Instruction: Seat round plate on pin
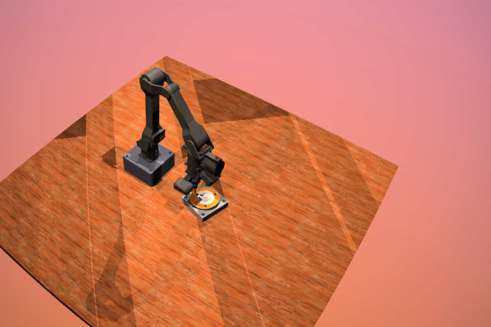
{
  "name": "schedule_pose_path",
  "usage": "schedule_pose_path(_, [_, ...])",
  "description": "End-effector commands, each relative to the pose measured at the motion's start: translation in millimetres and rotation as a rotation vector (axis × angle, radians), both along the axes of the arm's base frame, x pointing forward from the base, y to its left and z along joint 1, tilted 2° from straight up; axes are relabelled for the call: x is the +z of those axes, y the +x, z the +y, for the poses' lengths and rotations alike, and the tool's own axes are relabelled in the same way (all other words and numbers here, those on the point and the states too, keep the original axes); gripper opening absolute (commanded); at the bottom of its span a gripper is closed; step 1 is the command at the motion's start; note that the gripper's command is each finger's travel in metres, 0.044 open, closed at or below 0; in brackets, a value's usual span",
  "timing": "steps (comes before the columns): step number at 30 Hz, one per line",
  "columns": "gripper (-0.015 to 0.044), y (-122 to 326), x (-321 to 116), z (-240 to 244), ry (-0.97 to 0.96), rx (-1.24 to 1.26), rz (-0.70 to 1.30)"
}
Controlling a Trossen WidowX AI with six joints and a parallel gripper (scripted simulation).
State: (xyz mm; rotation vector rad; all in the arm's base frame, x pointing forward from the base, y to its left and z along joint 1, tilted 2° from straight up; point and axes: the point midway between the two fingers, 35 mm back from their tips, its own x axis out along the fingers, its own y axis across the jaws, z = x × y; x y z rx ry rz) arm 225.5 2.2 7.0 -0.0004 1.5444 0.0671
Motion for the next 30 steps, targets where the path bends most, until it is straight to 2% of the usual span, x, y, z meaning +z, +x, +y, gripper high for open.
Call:
schedule_pose_path(1, [0.0000, 0.1, -0.2, -6.9, -0.013, -0.005, -0.002])
schedule_pose_path(30, [0.0000, 10.5, 0.5, -35.1, -0.016, -0.005, -0.003])
